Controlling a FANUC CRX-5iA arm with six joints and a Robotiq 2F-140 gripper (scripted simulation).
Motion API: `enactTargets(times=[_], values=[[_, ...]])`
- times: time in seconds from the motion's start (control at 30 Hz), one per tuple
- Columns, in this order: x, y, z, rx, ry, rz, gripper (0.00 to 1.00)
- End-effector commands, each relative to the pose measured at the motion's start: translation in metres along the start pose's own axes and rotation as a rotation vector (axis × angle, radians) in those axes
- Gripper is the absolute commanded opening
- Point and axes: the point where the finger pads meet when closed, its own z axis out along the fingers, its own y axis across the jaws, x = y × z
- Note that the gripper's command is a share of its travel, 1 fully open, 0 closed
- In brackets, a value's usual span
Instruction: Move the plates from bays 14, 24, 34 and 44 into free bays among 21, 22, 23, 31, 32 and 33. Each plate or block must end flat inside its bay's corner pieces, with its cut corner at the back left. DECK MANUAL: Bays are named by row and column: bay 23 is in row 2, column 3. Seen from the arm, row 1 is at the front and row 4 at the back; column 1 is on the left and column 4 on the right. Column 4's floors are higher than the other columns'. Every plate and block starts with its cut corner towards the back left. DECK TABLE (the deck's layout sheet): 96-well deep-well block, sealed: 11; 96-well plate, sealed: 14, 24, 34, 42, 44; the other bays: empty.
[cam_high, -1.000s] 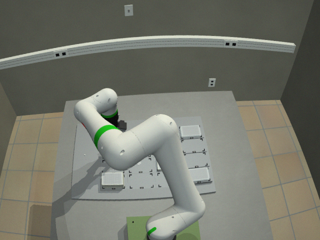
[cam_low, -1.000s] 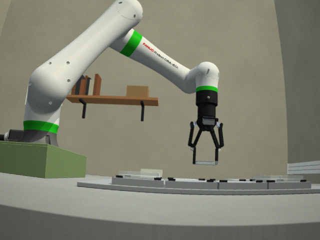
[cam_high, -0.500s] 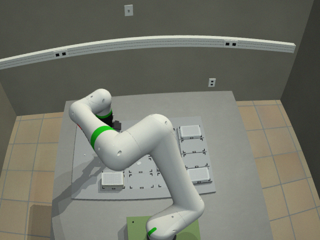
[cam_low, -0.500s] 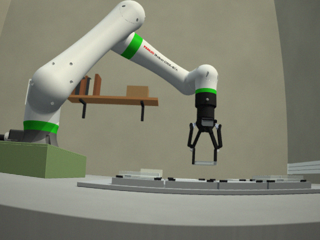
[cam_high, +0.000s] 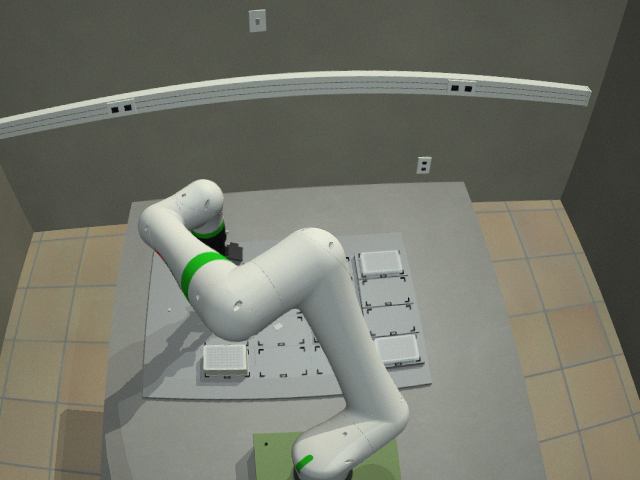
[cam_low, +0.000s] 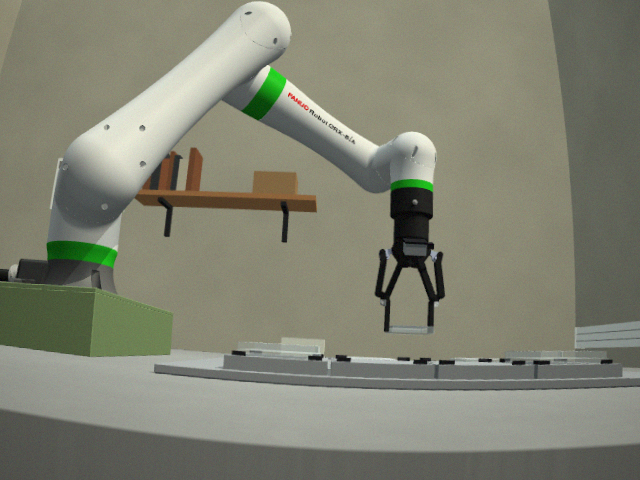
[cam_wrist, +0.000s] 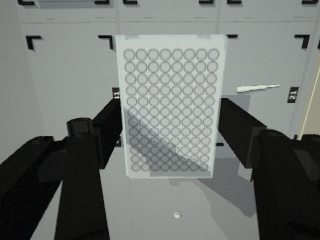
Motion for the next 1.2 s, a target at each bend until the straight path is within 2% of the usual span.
enactTargets(times=[0.0, 1.17], values=[[0.0, -0.001, 0.004, 0.002, -0.001, 0.0, 0.1], [0.001, -0.001, 0.045, 0.002, -0.001, 0.0, 0.1]])
